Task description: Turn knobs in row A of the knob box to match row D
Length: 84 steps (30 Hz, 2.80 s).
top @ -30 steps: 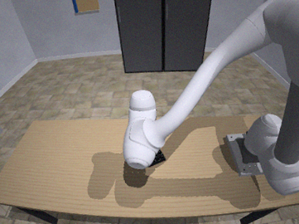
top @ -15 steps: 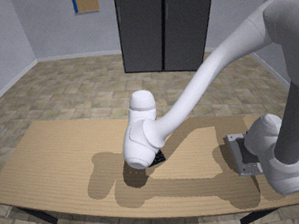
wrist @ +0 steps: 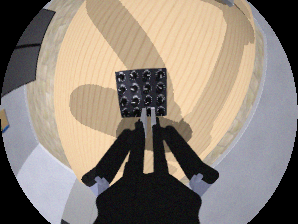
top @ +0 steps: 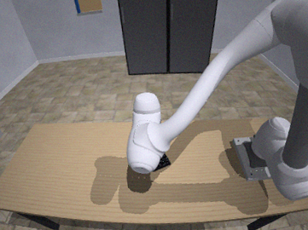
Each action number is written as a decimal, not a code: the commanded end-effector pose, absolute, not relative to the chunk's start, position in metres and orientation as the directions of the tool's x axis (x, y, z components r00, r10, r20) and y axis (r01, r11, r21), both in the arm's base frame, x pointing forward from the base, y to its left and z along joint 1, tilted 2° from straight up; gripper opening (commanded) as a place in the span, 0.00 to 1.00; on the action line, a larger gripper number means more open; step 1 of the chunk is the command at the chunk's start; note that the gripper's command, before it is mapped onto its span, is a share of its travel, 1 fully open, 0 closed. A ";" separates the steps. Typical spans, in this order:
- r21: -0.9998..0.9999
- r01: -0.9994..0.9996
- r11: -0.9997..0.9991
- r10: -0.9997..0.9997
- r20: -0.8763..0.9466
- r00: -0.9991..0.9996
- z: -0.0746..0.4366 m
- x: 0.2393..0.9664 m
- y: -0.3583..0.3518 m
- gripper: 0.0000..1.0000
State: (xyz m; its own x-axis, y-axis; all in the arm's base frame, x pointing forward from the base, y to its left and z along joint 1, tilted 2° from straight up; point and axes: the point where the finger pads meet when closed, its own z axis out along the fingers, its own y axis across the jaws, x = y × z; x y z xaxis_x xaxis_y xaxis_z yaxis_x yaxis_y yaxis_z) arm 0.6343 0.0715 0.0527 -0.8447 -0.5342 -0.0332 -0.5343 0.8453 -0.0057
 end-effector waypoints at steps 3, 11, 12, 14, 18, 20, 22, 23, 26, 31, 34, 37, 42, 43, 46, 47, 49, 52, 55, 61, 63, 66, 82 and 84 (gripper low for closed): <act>-0.005 -0.534 0.846 -0.534 -0.031 -0.845 0.049 0.632 0.073 0.05; -0.005 -0.534 0.846 -0.534 -0.031 -0.845 0.049 0.632 0.073 0.05; -0.005 -0.534 0.846 -0.534 -0.031 -0.845 0.049 0.632 0.073 0.05; -0.005 -0.534 0.846 -0.534 -0.031 -0.845 0.049 0.632 0.073 0.05; -0.005 -0.534 0.846 -0.534 -0.031 -0.845 0.049 0.632 0.073 0.05; -0.005 -0.534 0.846 -0.534 -0.031 -0.845 0.049 0.632 0.073 0.05; -0.005 -0.534 0.846 -0.534 -0.031 -0.845 0.049 0.632 0.073 0.05; -0.005 -0.534 0.846 -0.534 -0.031 -0.845 0.049 0.632 0.073 0.05; -0.005 -0.535 0.845 -0.535 -0.031 -0.844 0.049 0.632 0.073 0.05; -0.006 -0.541 0.841 -0.541 -0.031 -0.840 0.049 0.632 0.073 0.05; -0.006 -0.547 0.837 -0.547 -0.031 -0.837 0.049 0.632 0.073 0.05; -0.006 -0.559 0.829 -0.559 -0.031 -0.829 0.049 0.632 0.073 0.05; -0.008 -0.592 0.806 -0.591 -0.031 -0.806 0.049 0.632 0.073 0.05; -0.008 -0.600 0.800 -0.600 -0.031 -0.800 0.049 0.632 0.073 0.05; -0.009 -0.628 0.778 -0.628 -0.030 -0.778 0.049 0.632 0.073 0.05; -0.009 -0.638 0.770 -0.638 -0.030 -0.769 0.049 0.632 0.073 0.05; -0.009 -0.638 0.770 -0.638 -0.030 -0.769 0.049 0.632 0.073 0.05; -0.011 -0.673 0.740 -0.673 -0.030 -0.739 0.049 0.632 0.073 0.05; -0.012 -0.710 0.704 -0.710 -0.029 -0.703 0.049 0.632 0.073 0.05; -0.016 -0.792 0.611 -0.792 -0.027 -0.610 0.049 0.632 0.073 0.05; -0.017 -0.819 0.573 -0.819 -0.027 -0.573 0.049 0.632 0.073 0.05; -0.018 -0.833 0.554 -0.833 -0.026 -0.553 0.049 0.632 0.073 0.05; -0.026 -0.981 0.190 -0.982 -0.017 -0.189 0.049 0.632 0.073 0.05; -0.027 -0.986 0.163 -0.987 -0.017 -0.163 0.049 0.632 0.073 0.05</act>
State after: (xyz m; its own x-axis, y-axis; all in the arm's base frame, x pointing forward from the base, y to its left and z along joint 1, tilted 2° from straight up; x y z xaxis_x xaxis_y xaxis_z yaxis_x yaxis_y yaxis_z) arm 0.6342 0.0718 0.0527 -0.2313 -0.9728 -0.0137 -0.9724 0.2316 -0.0293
